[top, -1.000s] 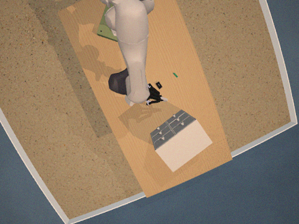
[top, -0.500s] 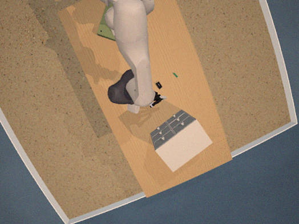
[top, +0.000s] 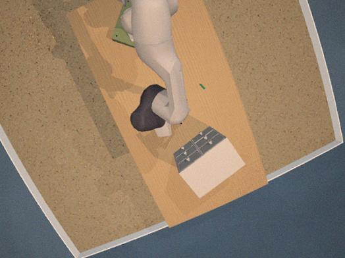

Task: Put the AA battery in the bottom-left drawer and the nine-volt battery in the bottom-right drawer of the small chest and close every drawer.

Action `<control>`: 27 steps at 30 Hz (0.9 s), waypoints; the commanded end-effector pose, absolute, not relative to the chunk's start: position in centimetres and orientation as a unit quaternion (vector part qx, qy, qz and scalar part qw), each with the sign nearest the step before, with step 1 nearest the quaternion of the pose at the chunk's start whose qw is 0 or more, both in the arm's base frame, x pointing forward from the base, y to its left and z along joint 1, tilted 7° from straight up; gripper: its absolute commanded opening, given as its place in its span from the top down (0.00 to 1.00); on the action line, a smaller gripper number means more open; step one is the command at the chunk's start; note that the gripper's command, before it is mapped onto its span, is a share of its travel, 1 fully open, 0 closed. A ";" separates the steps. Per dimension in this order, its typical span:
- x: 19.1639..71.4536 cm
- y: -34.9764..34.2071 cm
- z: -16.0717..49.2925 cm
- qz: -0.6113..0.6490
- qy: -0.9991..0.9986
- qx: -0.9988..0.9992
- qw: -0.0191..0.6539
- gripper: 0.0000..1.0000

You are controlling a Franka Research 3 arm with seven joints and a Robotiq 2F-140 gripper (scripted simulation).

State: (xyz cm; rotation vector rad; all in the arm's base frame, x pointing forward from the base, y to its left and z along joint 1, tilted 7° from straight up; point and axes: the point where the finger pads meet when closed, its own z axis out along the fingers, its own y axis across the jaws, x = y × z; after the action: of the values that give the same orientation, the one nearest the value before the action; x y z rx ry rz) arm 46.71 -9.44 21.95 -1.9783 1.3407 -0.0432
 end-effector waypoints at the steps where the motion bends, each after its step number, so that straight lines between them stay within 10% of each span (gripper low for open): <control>1: 45.8 -9.1 22.1 -0.021 0.457 -0.823 0.337 1.00; 27: 43.3 -9.4 24.0 -0.041 0.194 -0.965 0.173 1.00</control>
State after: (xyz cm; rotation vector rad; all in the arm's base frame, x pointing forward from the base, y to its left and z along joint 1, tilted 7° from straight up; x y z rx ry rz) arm 43.73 -9.29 23.86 -2.6589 0.6899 -0.1051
